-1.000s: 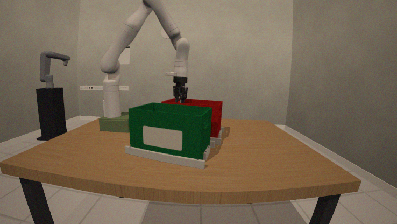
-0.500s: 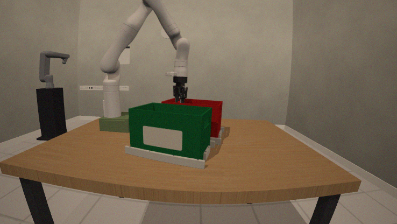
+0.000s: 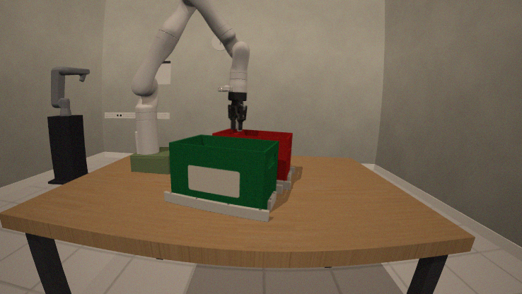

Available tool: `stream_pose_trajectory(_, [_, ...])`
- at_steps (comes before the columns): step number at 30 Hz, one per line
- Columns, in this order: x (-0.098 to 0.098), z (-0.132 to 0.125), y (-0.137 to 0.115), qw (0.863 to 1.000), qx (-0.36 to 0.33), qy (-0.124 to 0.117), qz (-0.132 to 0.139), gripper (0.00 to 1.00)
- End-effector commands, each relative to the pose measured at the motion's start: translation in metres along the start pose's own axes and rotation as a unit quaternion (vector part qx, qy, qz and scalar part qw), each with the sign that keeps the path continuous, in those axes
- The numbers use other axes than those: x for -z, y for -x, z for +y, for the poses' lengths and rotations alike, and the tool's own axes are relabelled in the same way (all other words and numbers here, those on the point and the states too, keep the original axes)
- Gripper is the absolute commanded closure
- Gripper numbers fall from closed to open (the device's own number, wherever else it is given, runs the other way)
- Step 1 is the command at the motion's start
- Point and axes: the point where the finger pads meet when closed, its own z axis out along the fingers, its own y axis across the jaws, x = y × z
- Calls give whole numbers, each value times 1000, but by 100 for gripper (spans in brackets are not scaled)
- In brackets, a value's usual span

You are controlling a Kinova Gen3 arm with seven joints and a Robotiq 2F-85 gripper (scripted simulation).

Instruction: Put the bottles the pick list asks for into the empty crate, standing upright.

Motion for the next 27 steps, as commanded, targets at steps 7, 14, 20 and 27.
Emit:
stream_pose_trajectory(7, [20, 0, 0, 1000, 0, 0, -1, 33])
stream_pose_trajectory(14, [38, 0, 0, 1000, 0, 0, -1, 33])
stream_pose_trajectory(20, [51, 0, 0, 1000, 0, 0, -1, 33])
stream_pose_trajectory(27, [51, 0, 0, 1000, 0, 0, -1, 33])
